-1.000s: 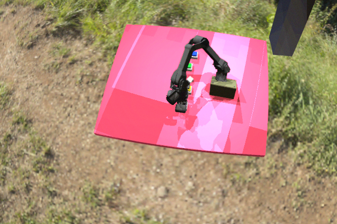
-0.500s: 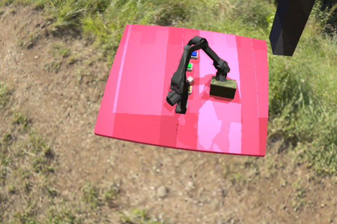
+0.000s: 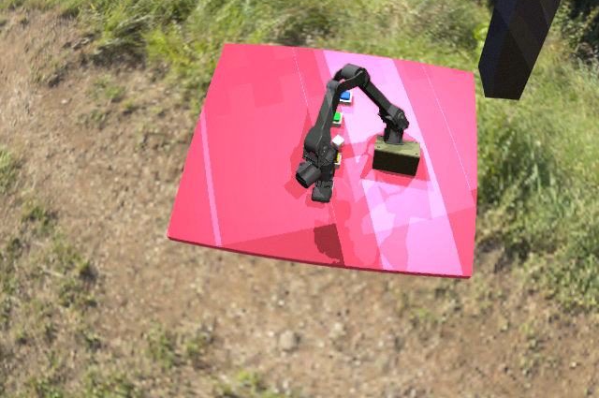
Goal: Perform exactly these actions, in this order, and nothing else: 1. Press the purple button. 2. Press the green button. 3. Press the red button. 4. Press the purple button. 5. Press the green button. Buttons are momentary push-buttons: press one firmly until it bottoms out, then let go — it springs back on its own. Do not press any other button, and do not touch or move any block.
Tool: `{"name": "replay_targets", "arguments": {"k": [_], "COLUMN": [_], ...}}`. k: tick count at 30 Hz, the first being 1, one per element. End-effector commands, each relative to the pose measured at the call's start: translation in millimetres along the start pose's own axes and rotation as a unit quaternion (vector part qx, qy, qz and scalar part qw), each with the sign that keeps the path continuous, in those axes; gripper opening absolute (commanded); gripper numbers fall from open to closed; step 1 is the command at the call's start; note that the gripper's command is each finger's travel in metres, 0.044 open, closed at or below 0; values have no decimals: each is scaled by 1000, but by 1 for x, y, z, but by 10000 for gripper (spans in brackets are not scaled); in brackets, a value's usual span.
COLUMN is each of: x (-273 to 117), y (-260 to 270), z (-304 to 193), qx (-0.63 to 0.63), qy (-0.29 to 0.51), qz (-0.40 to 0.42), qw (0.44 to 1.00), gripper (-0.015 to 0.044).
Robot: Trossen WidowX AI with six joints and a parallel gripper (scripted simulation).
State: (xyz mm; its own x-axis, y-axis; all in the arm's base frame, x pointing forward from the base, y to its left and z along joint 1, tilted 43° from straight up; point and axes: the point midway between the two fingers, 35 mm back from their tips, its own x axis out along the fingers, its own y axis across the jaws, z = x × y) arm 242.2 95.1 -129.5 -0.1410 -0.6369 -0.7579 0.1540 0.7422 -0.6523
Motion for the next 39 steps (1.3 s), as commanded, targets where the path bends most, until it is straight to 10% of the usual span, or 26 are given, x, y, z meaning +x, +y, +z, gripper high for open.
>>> {"name": "replay_targets", "arguments": {"k": [1, 20, 39], "x": [-10, -97, -97], "y": [0, -11, -278], "z": [0, 4, 11], "qx": [-2, -7, -6], "qy": [0, 3, 3], "qz": [-1, 1, -11], "qw": [1000, 1000, 1000], "gripper": [20, 20, 20]}}
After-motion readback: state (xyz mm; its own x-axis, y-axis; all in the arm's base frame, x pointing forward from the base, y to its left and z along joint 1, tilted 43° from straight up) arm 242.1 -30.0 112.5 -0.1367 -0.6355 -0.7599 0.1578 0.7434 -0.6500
